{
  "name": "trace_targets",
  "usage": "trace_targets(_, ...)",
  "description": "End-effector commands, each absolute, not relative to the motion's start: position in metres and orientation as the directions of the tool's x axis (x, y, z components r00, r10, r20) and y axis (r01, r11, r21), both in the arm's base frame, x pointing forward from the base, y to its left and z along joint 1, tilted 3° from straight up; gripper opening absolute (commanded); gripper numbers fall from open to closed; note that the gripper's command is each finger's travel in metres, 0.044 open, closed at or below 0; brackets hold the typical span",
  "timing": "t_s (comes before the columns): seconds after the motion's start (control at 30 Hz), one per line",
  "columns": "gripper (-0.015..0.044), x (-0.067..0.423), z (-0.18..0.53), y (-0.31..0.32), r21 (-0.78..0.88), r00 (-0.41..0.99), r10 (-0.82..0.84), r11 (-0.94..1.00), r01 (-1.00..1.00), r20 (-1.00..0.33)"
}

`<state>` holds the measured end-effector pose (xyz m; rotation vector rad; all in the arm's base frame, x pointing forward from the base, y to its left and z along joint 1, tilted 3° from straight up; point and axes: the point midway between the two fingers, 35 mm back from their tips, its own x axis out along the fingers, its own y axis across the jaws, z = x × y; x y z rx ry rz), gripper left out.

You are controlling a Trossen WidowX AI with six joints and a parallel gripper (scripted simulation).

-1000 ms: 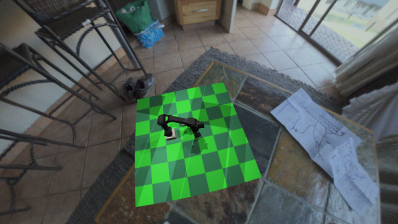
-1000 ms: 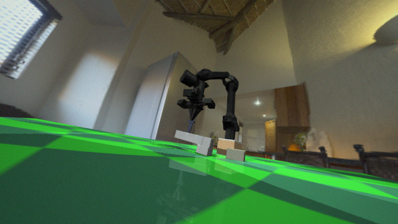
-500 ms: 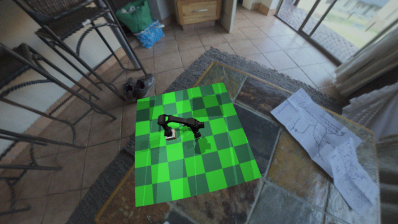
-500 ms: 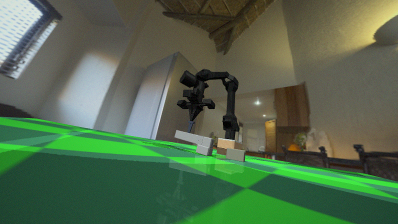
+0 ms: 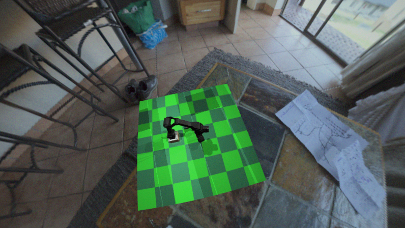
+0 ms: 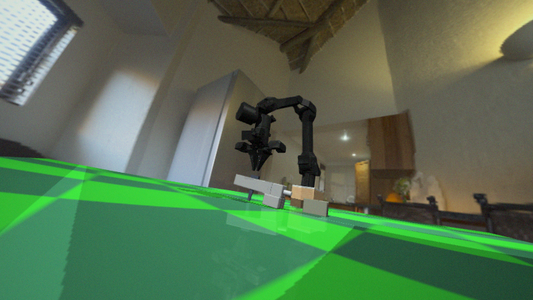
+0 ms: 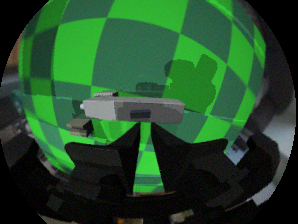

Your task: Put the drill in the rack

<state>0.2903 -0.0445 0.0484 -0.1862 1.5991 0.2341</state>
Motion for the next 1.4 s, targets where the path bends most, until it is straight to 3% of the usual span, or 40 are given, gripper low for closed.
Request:
trace_targets(0.0, 0.0157, 0.299, 0.081, -0.044, 0.025, -0.023, 0.019, 0.964, -0.266, -1.0)
trace_targets(0.13, 0.0262, 0.299, 0.121, -0.041, 0.025, -0.023, 0.019, 0.964, -0.266, -1.0)
trace_targets(0.27, 0.0368, 0.302, 0.113, -0.039, 0.02, -0.007, 0.019, 0.956, -0.294, -1.0)
trace_targets(0.37, 0.044, 0.302, 0.089, -0.003, 0.024, -0.009, 0.023, 0.808, -0.589, -1.0)
trace_targets(0.43, 0.044, 0.297, 0.069, 0.027, 0.025, -0.012, 0.026, 0.61, -0.792, -1.0)
trace_targets(0.53, 0.044, 0.286, 0.047, 0.059, 0.025, -0.016, 0.029, 0.336, -0.942, -0.999)
trace_targets(0.77, 0.044, 0.253, 0.009, 0.111, 0.018, -0.026, 0.032, -0.238, -0.971, -0.999)
trace_targets(1.37, 0.044, 0.251, 0.007, 0.113, 0.017, -0.027, 0.032, -0.266, -0.964, -0.999)
